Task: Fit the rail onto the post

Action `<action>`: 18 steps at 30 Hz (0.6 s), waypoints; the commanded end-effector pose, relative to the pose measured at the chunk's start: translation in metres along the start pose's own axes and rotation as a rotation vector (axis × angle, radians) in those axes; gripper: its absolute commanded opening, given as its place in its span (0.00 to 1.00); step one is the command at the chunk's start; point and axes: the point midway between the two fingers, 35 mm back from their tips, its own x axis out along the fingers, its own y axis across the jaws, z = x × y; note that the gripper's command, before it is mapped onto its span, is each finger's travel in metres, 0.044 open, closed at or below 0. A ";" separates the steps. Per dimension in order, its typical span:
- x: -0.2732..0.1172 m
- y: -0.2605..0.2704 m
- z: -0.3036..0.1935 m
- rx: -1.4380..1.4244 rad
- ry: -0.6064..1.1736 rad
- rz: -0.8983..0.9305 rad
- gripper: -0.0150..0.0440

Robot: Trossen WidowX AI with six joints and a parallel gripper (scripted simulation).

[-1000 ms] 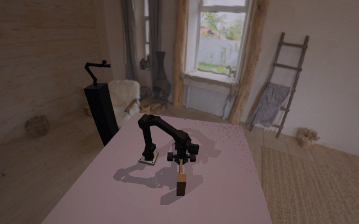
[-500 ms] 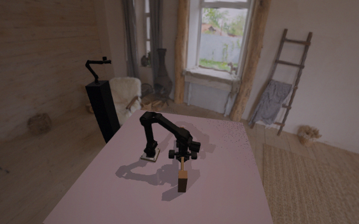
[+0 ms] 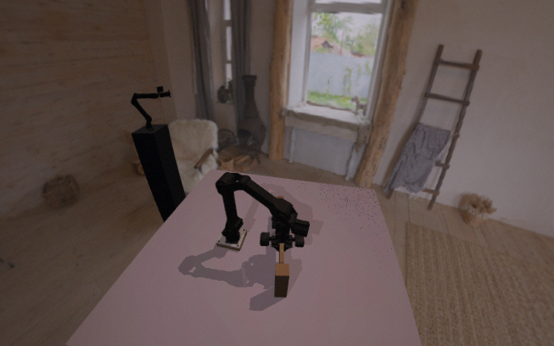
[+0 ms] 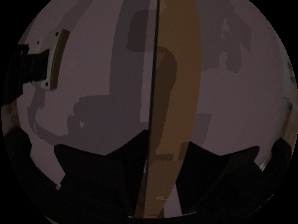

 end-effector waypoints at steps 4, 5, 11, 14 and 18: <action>-0.002 -0.001 -0.003 -0.002 0.000 -0.007 0.25; -0.002 -0.001 -0.003 -0.002 0.000 -0.007 0.25; -0.003 -0.001 -0.005 -0.002 0.001 -0.007 0.25; -0.003 -0.001 -0.006 -0.002 0.001 -0.007 0.25; -0.003 -0.001 -0.007 -0.002 0.001 -0.007 0.25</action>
